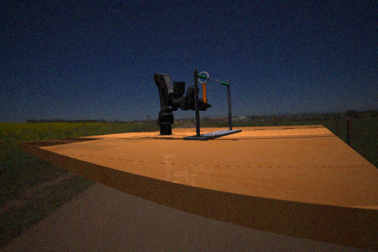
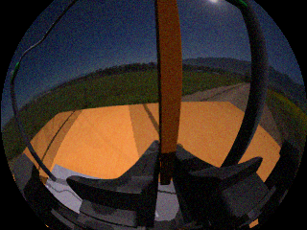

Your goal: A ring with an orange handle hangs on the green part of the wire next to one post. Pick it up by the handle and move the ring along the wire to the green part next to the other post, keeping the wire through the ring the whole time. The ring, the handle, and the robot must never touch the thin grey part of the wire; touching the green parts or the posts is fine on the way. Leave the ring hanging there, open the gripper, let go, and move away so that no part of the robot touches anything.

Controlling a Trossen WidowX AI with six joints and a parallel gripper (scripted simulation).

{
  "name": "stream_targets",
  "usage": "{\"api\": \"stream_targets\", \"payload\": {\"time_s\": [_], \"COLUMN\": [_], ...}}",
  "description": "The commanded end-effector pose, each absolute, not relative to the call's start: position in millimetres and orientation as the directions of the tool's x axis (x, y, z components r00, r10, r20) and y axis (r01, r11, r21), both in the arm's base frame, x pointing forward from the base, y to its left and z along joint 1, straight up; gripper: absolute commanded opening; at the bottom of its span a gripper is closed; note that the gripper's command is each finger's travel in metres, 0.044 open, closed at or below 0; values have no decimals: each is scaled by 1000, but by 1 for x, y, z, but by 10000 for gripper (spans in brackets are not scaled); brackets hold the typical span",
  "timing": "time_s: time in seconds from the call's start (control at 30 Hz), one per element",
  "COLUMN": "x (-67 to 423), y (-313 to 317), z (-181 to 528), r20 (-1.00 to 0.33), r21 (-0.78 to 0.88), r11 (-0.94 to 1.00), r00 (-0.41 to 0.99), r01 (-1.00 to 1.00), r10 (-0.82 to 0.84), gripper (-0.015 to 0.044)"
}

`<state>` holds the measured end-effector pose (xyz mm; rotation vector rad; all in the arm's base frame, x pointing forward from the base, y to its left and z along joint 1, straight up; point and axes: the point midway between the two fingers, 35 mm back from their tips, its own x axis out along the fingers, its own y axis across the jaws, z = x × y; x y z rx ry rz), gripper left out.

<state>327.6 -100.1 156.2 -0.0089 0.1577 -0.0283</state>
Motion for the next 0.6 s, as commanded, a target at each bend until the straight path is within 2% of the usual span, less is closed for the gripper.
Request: {"api": "stream_targets", "payload": {"time_s": [0.0, 0.57], "x": [328, 328], "y": [-100, -93], "z": [157, 157], "r20": [-157, -158], "r21": [-14, -13], "r11": [1000, 1000], "r00": [987, 987], "r01": [23, 23], "r10": [-25, -24], "gripper": [-150, -150]}}
